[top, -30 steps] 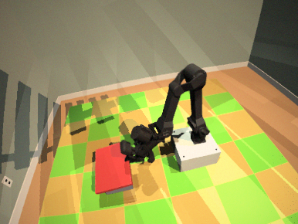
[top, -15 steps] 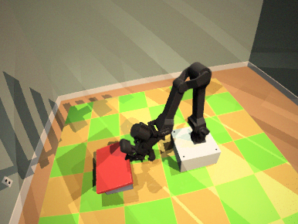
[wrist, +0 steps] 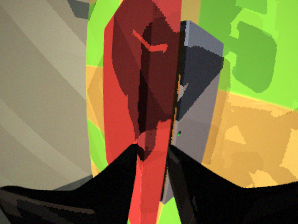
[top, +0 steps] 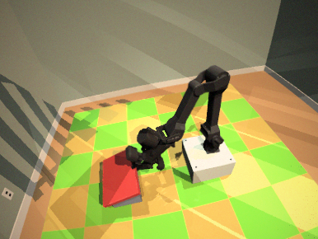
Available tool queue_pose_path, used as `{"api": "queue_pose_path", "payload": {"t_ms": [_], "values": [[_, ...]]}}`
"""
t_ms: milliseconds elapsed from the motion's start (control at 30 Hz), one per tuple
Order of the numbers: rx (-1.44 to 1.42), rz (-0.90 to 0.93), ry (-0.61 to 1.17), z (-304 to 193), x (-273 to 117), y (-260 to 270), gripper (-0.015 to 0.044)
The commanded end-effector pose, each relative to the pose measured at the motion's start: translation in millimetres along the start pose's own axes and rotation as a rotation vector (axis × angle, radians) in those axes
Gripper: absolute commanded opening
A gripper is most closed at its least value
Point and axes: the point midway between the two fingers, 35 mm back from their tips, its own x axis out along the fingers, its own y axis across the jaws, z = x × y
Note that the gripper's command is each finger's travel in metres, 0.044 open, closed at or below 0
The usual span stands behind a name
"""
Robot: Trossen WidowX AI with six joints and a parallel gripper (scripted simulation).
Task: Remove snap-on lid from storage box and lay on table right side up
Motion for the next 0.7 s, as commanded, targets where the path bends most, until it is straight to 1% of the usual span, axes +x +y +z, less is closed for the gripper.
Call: {"api": "queue_pose_path", "payload": {"t_ms": [0, 667], "values": [[0.003, 0.024, 0.000, 0.0, -3.9, 14.4, 0.0000], [0.003, 0.025, 0.000, 0.0, -16.8, 38.2, 0.0000]]}}
